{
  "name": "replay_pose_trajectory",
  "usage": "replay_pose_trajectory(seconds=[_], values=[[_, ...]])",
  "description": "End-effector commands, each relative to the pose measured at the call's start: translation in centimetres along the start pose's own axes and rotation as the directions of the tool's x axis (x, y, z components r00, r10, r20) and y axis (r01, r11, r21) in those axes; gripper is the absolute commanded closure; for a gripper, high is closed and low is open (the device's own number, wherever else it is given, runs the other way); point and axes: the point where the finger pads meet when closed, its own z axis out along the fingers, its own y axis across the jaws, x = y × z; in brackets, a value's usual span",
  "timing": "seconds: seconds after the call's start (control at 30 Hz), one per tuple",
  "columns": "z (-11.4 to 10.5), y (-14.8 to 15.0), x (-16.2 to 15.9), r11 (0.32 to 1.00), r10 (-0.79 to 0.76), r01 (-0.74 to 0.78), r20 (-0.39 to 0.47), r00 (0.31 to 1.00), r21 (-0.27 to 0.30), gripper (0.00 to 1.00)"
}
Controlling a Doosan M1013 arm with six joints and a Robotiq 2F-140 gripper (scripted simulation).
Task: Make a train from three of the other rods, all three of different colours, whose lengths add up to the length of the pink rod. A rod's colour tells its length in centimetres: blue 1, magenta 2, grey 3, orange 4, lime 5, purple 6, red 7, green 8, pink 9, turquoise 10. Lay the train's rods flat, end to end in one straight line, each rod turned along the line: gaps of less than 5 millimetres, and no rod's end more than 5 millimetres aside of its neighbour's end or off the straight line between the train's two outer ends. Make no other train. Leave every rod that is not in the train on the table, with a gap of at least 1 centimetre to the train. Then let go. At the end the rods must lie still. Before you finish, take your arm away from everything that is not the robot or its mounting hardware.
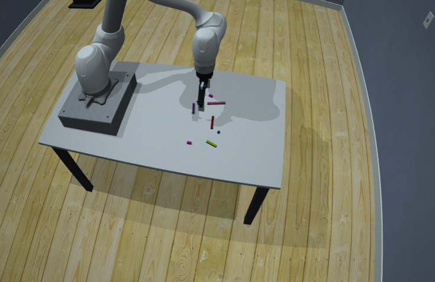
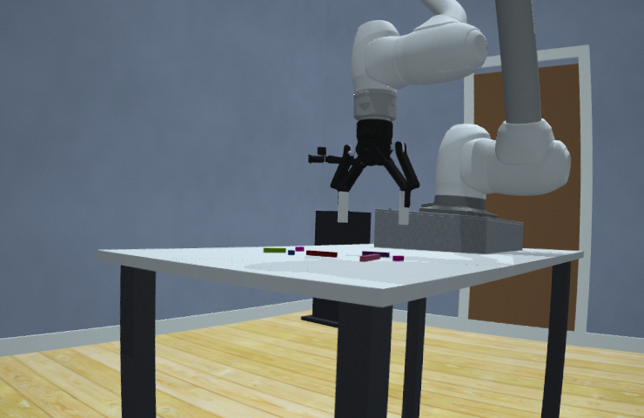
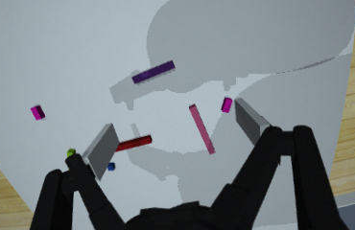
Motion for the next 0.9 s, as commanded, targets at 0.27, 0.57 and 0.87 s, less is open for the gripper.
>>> replay_pose_trajectory(seconds=[0.27,0.57,0.87], values=[[-0.01,0.0,0.0,1.0,0.0,0.0,0.0,1.0,0.0,0.0],[-0.01,0.19,-0.01,0.994,0.111,-0.111,0.0,0.994,0.0,0.0],[-0.01,0.7,-0.02,0.912,0.41,-0.41,0.0,0.912,0.0,0.0]])
